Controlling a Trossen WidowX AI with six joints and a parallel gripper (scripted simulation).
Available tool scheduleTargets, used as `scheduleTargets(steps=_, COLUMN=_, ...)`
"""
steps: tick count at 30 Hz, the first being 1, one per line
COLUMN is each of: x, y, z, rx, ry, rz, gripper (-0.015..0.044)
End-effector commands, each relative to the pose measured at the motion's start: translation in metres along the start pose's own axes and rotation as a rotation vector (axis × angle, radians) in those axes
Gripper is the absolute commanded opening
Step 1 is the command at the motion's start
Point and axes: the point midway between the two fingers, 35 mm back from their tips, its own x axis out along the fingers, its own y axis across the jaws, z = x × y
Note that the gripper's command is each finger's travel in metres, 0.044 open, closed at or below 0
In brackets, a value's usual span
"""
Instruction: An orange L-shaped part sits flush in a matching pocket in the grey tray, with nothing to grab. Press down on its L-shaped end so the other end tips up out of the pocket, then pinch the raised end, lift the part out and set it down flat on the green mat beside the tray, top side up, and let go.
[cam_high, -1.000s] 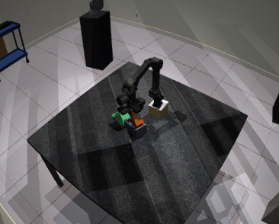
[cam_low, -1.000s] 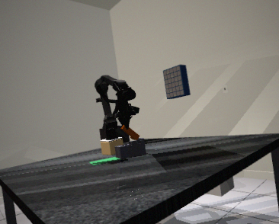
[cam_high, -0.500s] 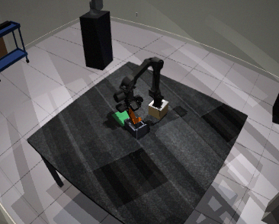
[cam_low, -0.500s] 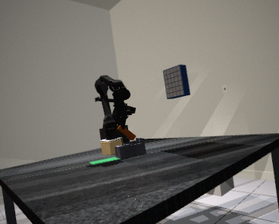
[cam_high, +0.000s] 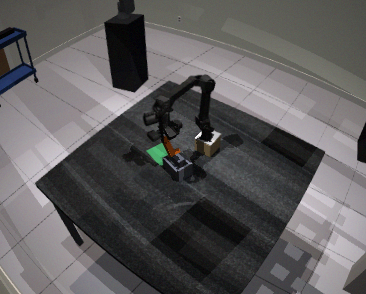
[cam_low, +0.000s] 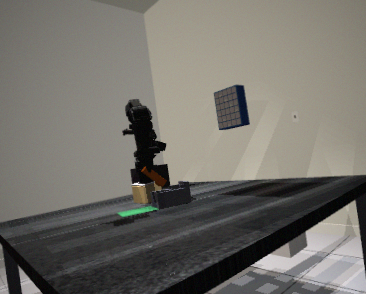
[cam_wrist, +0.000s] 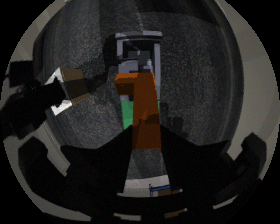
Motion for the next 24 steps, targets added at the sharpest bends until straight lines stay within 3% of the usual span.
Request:
scheduleTargets(steps=1, x=-0.001, y=0.0, z=-0.014, rx=-0.004, ry=-0.003, rz=-0.005, gripper=0.0)
scheduleTargets(steps=24, x=-0.001, y=0.008, z=-0.09, rx=-0.004, ry=0.005, rz=-0.004, gripper=0.0)
